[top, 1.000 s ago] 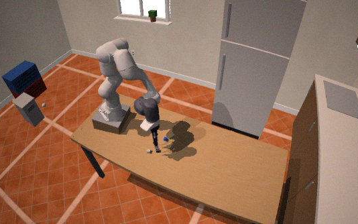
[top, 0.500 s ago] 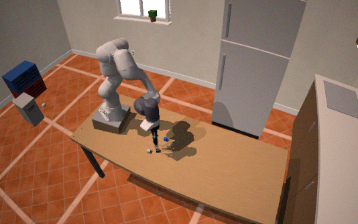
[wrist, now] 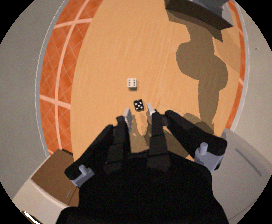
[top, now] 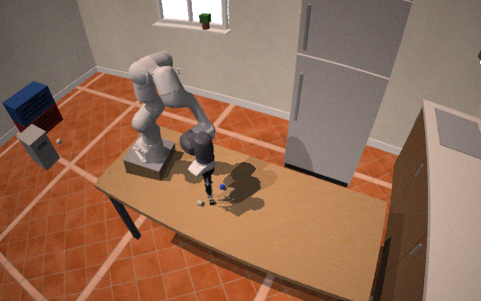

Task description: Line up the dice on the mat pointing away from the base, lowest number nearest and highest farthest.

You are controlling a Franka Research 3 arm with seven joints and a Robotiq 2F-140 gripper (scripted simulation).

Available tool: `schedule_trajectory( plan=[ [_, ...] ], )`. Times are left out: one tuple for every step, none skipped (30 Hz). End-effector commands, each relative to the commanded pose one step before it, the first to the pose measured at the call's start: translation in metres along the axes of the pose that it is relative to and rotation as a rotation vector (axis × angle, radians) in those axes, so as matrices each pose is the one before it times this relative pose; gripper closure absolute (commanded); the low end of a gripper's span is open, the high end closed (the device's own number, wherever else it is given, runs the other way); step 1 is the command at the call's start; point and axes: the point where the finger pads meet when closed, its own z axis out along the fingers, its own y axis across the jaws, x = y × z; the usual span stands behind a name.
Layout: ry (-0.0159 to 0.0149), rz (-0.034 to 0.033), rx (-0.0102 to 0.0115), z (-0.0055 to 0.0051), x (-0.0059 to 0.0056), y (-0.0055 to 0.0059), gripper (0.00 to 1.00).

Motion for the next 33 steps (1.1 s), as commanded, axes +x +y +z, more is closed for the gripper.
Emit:
schedule_trajectory(
  plan=[
    [-0.00161, 0.00769, 0.00386, 0.00023, -0.00105, -0.00174, 0.75],
    [0.00004, 0.00003, -0.00002, 0.00040, -0.00001, 0.00001, 0.75],
    [0.00005, 0.00004, -0.00002, 0.00047, -0.00001, 0.00001, 0.75],
    [0.00007, 0.00005, -0.00002, 0.00056, -0.00001, 0.00001, 0.75],
    [0.00008, 0.00006, -0.00002, 0.00064, -0.00001, 0.00001, 0.75],
    [0.00010, 0.00007, -0.00001, 0.00073, -0.00001, 0.00001, 0.75],
    [0.00012, 0.00008, 0.00000, 0.00081, 0.00000, 0.00000, 0.75],
    [0.00000, 0.00000, 0.00000, 0.00000, 0.00000, 0.00000, 0.75],
    [0.00000, 0.00000, 0.00000, 0.00000, 0.00000, 0.00000, 0.75],
    [-0.00001, 0.00000, -0.00003, 0.00090, -0.00003, 0.00002, 0.75],
    [-0.00001, 0.00000, -0.00002, 0.00098, -0.00002, 0.00002, 0.75],
    [0.00000, 0.00000, 0.00000, 0.00106, -0.00002, 0.00001, 0.75],
    [0.00002, 0.00000, 0.00003, 0.00114, -0.00001, 0.00001, 0.75],
    [0.00000, 0.00000, 0.00000, 0.00121, -0.00002, 0.00001, 0.75],
    [-0.00002, -0.00001, -0.00003, 0.00127, -0.00003, 0.00002, 0.75],
    [0.00000, 0.00000, 0.00000, 0.00134, -0.00002, 0.00001, 0.75],
    [0.00003, 0.00001, 0.00004, 0.00139, -0.00001, 0.00001, 0.75],
    [-0.00002, -0.00001, -0.00004, 0.00143, -0.00004, 0.00002, 0.75],
    [-0.00001, 0.00000, -0.00001, 0.00148, -0.00003, 0.00002, 0.75],
    [0.00002, 0.00001, 0.00004, 0.00152, -0.00001, 0.00001, 0.75],
    [-0.00002, 0.00000, -0.00002, 0.00154, -0.00003, 0.00002, 0.75],
    [-0.00001, 0.00000, -0.00001, 0.00157, -0.00003, 0.00002, 0.75],
    [0.00002, 0.00001, 0.00004, 0.00159, -0.00001, 0.00001, 0.75],
    [-0.00002, -0.00001, -0.00002, 0.00159, -0.00004, 0.00002, 0.75],
    [0.00000, 0.00000, 0.00000, 0.00000, 0.00000, 0.00000, 0.75],
    [0.00000, 0.00000, 0.00000, 0.00000, 0.00000, 0.00000, 0.75],
    [-0.00001, 0.00000, -0.00001, 0.00160, -0.00003, 0.00002, 0.75],
    [0.00003, 0.00001, 0.00004, 0.00160, -0.00001, 0.00001, 0.75],
    [-0.00002, -0.00001, -0.00003, 0.00158, -0.00004, 0.00002, 0.75],
    [-0.00001, 0.00000, -0.00001, 0.00156, -0.00003, 0.00002, 0.75],
    [0.00003, 0.00001, 0.00004, 0.00155, -0.00001, 0.00001, 0.75],
    [-0.00002, -0.00001, -0.00002, 0.00151, -0.00004, 0.00002, 0.75],
    [-0.00001, 0.00000, -0.00001, 0.00147, -0.00003, 0.00002, 0.75]
  ],
)
